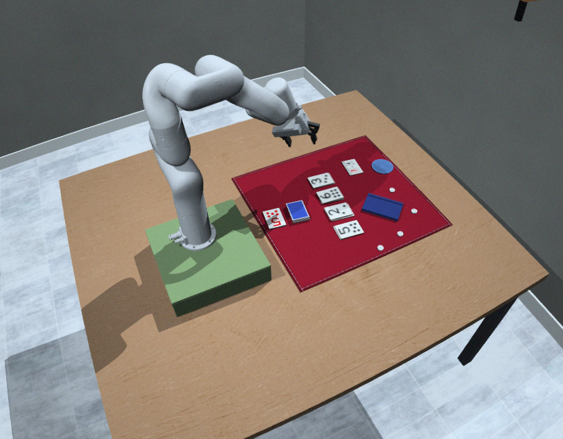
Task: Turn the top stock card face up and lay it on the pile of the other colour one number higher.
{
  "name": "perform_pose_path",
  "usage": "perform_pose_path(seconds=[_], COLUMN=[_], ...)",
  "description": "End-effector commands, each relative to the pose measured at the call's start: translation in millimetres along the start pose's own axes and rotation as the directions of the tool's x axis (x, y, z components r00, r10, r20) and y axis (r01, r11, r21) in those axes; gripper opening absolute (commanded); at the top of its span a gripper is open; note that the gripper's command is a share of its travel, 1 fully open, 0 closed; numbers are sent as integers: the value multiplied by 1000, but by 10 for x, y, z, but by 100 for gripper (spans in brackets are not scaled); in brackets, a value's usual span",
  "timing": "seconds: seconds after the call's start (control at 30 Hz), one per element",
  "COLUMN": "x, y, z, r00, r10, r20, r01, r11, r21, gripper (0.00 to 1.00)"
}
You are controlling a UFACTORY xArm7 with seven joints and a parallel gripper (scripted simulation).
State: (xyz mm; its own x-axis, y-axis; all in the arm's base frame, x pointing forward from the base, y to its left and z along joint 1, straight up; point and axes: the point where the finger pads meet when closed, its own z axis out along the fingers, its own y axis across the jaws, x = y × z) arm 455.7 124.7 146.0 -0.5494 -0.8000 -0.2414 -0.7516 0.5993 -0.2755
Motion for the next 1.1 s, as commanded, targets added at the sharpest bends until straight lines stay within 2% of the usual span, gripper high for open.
perform_pose_path(seconds=[0.0,0.03,0.1,0.13,0.2,0.23,0.3,0.33,0.4,0.43,0.5,0.53,0.6,0.63,0.7,0.8,0.87,0.93,1.07], x=[274,407,407,554,554,711,711,871,871,1029,1029,1179,1179,1315,1315,1528,1528,1650,1692], y=[-18,-13,-13,-3,-3,14,14,36,36,64,64,94,94,126,126,183,183,220,233], z=[182,264,264,351,351,438,438,522,522,599,599,666,666,724,724,806,806,849,863], r00=[996,992,992,985,985,976,976,965,965,952,952,939,939,926,926,904,904,891,886], r10=[-77,-114,-114,-155,-155,-199,-199,-243,-243,-286,-286,-325,-325,-360,-360,-414,-414,-443,-453], r20=[-43,-61,-61,-78,-78,-92,-92,-103,-103,-110,-110,-112,-112,-112,-112,-106,-106,-99,-96], r01=[75,110,110,147,147,186,186,224,224,260,260,293,293,321,321,364,364,387,395], r11=[996,991,991,984,984,974,974,960,960,944,944,927,927,908,908,876,876,855,848], r21=[-46,-71,-71,-100,-100,-132,-132,-167,-167,-202,-202,-236,-236,-268,-268,-317,-317,-345,-354], gripper=[100,100,100,100,100,100,100,100,100,100,100,100,100,100,100,100,100,100,100])
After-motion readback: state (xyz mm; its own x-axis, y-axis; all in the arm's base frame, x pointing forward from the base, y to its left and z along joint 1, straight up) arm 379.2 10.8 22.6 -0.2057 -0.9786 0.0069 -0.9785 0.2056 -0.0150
